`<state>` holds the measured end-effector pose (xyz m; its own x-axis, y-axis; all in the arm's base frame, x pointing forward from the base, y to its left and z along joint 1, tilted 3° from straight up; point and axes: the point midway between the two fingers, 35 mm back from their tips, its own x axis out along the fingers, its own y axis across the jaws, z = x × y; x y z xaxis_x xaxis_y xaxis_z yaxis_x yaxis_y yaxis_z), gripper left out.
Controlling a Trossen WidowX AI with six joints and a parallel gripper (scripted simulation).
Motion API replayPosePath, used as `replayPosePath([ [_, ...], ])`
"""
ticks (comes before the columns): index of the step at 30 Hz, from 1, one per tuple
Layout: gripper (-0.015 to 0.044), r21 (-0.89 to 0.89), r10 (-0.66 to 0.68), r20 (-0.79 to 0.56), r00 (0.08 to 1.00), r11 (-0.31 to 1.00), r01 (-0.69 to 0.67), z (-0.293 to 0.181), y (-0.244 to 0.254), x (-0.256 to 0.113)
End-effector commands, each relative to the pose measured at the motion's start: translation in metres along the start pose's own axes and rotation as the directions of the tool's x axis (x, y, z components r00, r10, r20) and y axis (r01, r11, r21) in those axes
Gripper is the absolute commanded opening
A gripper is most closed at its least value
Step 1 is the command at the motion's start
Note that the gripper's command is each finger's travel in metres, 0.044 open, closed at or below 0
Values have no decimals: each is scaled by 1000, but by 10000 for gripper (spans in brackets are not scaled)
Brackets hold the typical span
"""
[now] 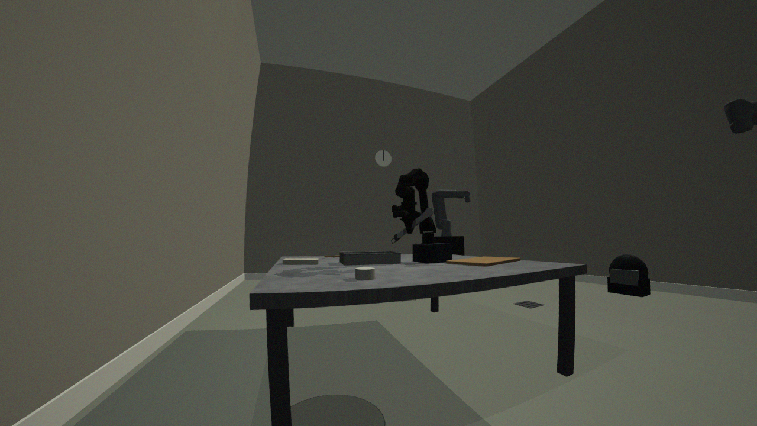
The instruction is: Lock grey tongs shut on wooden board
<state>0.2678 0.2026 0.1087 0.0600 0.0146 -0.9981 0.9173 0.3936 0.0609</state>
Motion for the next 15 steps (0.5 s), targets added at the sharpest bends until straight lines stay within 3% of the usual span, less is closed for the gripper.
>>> replayPosePath([
  [1, -150, -46, 4, 0, 1000, 999, -4, -25, -8, -1],
  [15, -150, -175, 5, -3, 1000, 985, -5, -87, -38, -2],
])
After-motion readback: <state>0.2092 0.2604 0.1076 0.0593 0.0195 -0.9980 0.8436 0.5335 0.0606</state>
